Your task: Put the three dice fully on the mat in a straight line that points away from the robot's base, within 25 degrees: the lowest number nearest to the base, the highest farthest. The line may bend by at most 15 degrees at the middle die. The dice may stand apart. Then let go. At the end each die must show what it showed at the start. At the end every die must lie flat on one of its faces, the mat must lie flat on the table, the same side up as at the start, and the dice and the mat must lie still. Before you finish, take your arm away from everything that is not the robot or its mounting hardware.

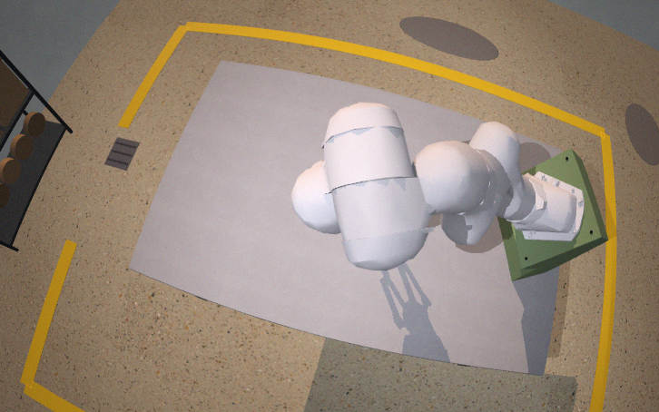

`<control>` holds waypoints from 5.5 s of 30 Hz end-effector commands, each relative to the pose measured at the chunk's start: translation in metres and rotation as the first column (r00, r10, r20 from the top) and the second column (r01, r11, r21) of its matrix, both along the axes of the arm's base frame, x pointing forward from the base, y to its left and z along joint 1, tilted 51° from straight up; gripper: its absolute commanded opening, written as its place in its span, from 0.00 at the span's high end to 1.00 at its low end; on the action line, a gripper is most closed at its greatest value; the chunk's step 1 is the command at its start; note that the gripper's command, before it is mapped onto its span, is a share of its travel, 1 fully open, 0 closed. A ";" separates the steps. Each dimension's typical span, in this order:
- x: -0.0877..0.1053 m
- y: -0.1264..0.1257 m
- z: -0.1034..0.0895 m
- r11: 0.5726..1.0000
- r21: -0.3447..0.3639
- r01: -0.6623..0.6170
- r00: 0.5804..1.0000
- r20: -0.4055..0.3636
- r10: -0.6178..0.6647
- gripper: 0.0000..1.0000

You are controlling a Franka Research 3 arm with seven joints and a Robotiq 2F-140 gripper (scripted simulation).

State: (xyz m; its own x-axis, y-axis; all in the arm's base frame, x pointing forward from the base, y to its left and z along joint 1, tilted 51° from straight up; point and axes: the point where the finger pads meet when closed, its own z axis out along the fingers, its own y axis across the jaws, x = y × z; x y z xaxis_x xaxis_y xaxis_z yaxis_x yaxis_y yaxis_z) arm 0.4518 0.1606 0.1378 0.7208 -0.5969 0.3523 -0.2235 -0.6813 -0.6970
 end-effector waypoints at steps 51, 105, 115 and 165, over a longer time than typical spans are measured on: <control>0.017 0.010 -0.015 1.000 -0.012 -0.007 1.000 0.009 0.007 0.75; -0.008 -0.006 0.009 1.000 -0.012 -0.007 1.000 0.009 0.007 0.87; -0.040 -0.026 0.038 1.000 -0.019 -0.002 1.000 0.006 0.002 0.87; -0.003 -0.079 0.101 0.944 -0.249 -0.215 0.961 0.118 0.250 0.87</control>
